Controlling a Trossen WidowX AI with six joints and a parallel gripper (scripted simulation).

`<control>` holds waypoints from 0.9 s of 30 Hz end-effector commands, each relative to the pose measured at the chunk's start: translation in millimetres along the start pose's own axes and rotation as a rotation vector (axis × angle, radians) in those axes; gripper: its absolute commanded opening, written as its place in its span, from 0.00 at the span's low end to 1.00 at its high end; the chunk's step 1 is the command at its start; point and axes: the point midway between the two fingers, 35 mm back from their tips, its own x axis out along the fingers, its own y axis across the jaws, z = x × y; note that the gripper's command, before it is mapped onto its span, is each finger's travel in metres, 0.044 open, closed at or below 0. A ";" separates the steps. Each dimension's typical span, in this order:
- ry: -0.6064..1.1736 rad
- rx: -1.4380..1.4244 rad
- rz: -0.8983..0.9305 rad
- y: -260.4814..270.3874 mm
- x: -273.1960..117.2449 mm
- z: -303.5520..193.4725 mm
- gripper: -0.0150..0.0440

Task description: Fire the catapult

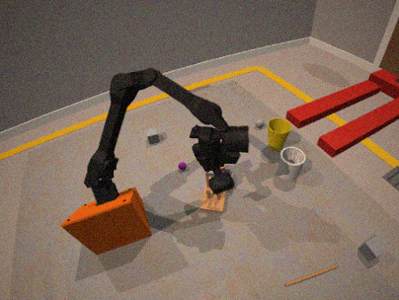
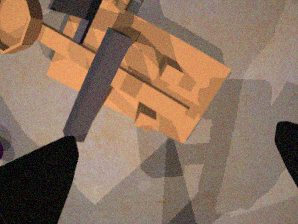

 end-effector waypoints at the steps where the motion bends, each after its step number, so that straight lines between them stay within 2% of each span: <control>1: 0.003 0.141 0.000 0.2 -0.5 -0.6 1.00; 27: 0.006 1.047 -0.001 0.2 -3.3 -2.3 1.00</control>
